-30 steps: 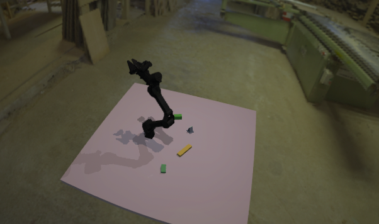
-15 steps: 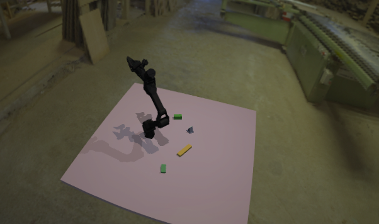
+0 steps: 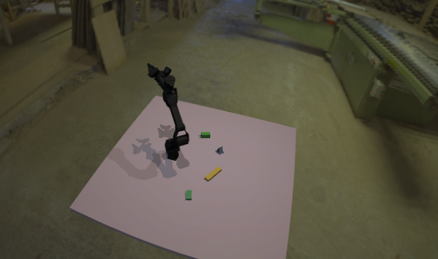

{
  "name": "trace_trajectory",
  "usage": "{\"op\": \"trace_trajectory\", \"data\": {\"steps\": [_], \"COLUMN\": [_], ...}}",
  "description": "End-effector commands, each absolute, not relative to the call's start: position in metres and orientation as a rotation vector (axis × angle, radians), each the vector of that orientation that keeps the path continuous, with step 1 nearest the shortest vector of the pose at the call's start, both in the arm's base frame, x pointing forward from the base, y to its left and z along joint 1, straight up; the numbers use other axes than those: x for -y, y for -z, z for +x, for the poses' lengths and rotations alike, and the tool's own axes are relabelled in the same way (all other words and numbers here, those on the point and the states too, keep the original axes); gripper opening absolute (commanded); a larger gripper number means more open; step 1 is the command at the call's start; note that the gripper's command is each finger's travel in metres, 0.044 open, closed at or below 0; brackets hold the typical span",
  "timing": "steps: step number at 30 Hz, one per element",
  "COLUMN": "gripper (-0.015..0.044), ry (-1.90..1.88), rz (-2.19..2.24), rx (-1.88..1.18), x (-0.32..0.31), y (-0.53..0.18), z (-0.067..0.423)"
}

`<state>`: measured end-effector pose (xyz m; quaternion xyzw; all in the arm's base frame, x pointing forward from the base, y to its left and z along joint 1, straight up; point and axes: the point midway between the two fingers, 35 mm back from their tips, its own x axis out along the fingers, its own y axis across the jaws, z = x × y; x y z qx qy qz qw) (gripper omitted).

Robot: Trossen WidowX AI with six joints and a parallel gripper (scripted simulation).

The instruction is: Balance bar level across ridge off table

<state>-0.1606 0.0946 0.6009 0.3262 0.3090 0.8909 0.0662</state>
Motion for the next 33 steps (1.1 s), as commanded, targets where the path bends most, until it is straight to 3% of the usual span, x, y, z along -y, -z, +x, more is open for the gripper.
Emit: {"op": "trace_trajectory", "data": {"steps": [1,33], "gripper": [0.0315,0.0315], "ry": [-2.602,-2.084], "rz": [0.916,0.536], "rx": [-0.847,-0.411], "x": [-0.123,-0.265], "y": [-0.588,-0.519], "z": [-0.166,-0.104]}}
